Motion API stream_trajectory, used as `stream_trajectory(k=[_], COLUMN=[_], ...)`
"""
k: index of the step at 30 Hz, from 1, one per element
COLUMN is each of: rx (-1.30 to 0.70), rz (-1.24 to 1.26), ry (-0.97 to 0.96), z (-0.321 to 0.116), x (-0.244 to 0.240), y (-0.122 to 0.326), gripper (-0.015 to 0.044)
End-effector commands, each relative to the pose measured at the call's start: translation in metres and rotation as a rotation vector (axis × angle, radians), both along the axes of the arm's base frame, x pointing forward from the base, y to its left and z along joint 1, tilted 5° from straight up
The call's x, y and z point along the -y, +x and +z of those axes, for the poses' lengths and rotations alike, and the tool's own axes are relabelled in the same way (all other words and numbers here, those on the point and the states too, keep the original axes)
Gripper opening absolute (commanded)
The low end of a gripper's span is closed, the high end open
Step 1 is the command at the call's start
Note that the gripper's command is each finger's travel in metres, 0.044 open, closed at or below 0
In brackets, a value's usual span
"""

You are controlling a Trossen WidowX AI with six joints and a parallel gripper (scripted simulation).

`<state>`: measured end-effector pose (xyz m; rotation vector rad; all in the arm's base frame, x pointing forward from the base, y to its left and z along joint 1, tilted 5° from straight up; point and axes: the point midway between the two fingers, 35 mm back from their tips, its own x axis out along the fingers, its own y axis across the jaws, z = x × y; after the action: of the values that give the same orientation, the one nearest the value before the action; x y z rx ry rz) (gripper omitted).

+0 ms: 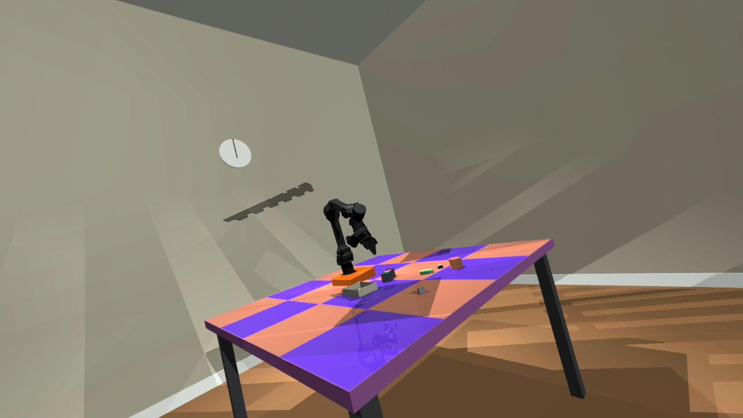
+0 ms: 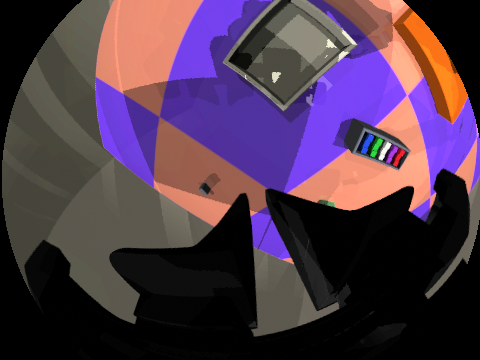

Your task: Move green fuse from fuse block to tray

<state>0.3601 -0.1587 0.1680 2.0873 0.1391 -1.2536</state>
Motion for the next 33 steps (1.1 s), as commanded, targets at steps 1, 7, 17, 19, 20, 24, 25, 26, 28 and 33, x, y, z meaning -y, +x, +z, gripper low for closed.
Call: stream_trajectory(k=[1,7,17,19,20,24,25,26,28,33], rx=[-0.150,-0.455,-0.489,-0.489,-0.489,-0.489,-0.489,-0.489,-0.489,-0.489], rz=[-0.066,-0.215,-0.235,-0.235,-0.235,-0.235,-0.235,-0.235,-0.235,-0.235], ry=[0.135,0.248,0.249,0.249,0.249,0.249,0.249,0.249,0.249,0.249], z=[-0.035,-0.084,-0.089,-0.090,-0.091,-0.095,-0.096,-0.097,-0.099,-0.104], x=[-0.044,-0.116,-0.120,-0.120,-0.120,-0.120,-0.120,-0.120,-0.120,-0.119], y=[-0.005,-0.038,-0.050,-0.050,-0.050,-0.050,-0.050,-0.050,-0.050,-0.050], gripper=[0.0065,0.0065,0.0065,0.0065,0.0065,0.0065,0.0065,0.0065,0.0065,0.0065])
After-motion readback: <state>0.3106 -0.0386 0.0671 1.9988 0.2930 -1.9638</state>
